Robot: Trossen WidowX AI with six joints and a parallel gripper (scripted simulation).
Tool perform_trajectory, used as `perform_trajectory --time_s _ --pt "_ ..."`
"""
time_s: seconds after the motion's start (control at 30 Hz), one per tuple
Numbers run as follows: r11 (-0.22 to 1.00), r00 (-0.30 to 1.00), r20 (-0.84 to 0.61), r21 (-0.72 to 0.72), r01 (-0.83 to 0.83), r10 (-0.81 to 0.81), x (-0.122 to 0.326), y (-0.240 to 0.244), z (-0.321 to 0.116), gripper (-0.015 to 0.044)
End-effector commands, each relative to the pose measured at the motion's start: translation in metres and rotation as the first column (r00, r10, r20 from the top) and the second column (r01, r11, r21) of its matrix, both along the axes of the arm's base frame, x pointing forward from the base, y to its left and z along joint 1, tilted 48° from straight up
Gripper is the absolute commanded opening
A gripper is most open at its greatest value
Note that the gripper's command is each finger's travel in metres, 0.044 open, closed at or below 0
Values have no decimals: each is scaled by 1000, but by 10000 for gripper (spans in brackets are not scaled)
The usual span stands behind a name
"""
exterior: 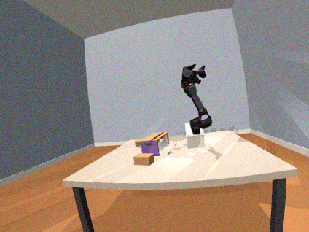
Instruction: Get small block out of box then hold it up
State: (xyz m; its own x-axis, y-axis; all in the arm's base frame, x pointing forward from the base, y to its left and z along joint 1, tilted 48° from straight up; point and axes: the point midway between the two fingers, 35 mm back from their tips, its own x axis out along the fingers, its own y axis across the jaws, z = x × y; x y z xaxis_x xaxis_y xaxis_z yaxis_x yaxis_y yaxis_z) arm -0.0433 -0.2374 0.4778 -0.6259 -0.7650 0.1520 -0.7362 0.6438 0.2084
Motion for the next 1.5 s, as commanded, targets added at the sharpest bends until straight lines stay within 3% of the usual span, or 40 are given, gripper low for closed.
perform_trajectory --time_s 0.0,0.2,0.4,0.63,0.8,0.93,1.13,1.3,1.47 --pt "1000 1000 -9 10 -6 6 2 -2 -1 400" --pt "923 929 -259 348 -167 266 62 -62 -39 400" --pt "694 694 -384 681 -233 609 133 -105 -103 400" --pt "335 277 -284 929 -158 918 210 -117 -193 400" --pt "147 -6 -148 988 -34 989 248 -104 -247 400" --pt "53 -136 -49 998 26 990 264 -93 -274 400" --pt "-202 -461 282 955 216 841 302 -47 -347 400" --pt "-369 -639 525 851 375 563 321 7 -397 400" --pt "-511 -722 674 681 524 157 330 75 -434 400"
